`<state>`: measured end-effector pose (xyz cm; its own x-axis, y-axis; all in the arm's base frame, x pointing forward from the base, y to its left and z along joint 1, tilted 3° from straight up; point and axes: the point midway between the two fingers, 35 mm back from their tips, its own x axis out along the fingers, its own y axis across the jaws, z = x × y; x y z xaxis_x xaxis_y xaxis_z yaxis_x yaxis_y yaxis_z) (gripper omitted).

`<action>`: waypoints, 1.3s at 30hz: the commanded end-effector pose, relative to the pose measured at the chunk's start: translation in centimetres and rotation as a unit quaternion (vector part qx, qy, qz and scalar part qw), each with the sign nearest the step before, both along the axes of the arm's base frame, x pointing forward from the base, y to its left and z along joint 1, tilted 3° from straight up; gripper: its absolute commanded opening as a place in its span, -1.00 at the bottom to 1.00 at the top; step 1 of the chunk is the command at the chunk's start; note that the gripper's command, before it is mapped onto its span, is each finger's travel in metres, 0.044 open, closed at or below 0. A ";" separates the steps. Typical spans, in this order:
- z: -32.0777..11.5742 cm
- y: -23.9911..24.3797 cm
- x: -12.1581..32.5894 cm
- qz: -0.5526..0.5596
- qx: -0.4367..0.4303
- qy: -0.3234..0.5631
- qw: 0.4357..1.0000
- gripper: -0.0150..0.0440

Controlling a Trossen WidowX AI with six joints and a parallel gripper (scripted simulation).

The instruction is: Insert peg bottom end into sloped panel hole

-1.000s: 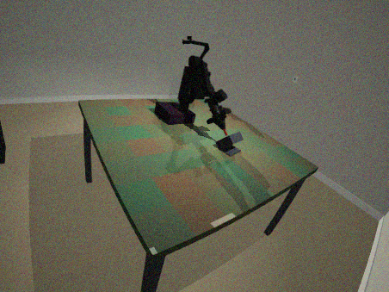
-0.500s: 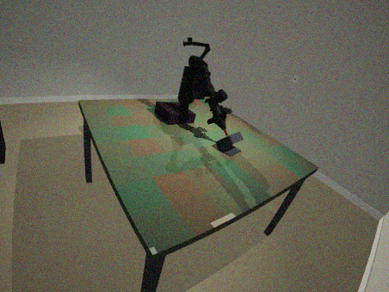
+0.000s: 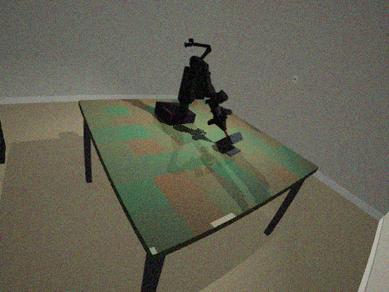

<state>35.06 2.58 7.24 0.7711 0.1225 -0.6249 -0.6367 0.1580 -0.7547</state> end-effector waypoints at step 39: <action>-1.0 0.2 1.4 -0.001 0.000 -0.004 1.000 -0.49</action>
